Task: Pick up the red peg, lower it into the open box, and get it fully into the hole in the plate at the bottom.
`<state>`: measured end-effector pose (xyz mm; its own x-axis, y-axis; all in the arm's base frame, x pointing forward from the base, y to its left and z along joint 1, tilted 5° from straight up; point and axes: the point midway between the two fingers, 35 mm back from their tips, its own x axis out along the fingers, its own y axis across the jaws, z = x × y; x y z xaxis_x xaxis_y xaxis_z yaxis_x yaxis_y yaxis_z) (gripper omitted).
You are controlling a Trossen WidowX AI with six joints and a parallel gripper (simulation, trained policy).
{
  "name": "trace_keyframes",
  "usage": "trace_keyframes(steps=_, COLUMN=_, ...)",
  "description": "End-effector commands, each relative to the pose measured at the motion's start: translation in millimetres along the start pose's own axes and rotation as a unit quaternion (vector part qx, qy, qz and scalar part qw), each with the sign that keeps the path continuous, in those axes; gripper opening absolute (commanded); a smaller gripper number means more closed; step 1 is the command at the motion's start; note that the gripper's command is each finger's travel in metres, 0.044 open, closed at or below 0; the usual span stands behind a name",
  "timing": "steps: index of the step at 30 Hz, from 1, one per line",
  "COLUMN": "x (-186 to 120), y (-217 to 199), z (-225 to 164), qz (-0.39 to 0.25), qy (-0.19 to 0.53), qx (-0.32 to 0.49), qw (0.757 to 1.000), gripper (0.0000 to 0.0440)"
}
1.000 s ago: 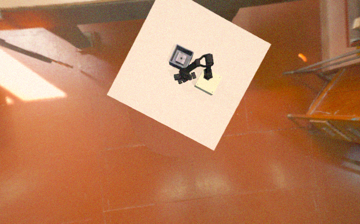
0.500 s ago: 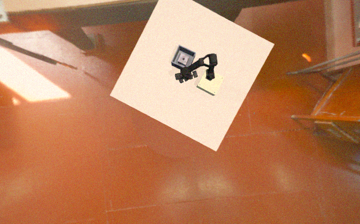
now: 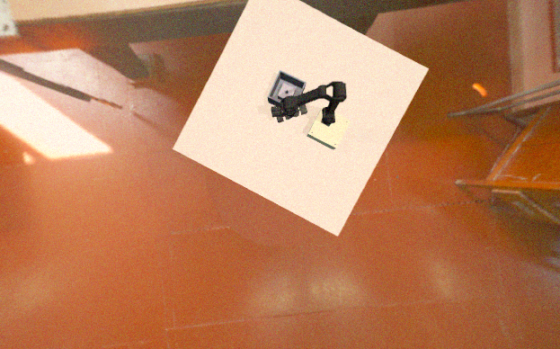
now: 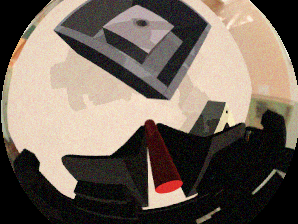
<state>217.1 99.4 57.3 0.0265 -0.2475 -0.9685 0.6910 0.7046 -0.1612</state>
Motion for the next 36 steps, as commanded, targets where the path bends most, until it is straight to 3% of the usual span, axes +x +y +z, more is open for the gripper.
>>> trace_keyframes(steps=1, x=-16, y=1, z=15, qz=0.011, qy=-0.015, qx=0.01, qw=1.0, gripper=0.0)
trace_keyframes(steps=8, x=-36, y=-1, z=44, qz=0.02, qy=-0.034, qx=0.048, qw=0.998, gripper=0.0)
trace_keyframes(steps=16, x=-39, y=-8, z=81, qz=0.02, qy=-0.043, qx=0.09, qw=0.995, gripper=0.0)
trace_keyframes(steps=36, x=4, y=-17, z=158, qz=0.031, qy=-0.027, qx=0.092, qw=0.995, gripper=0.0)
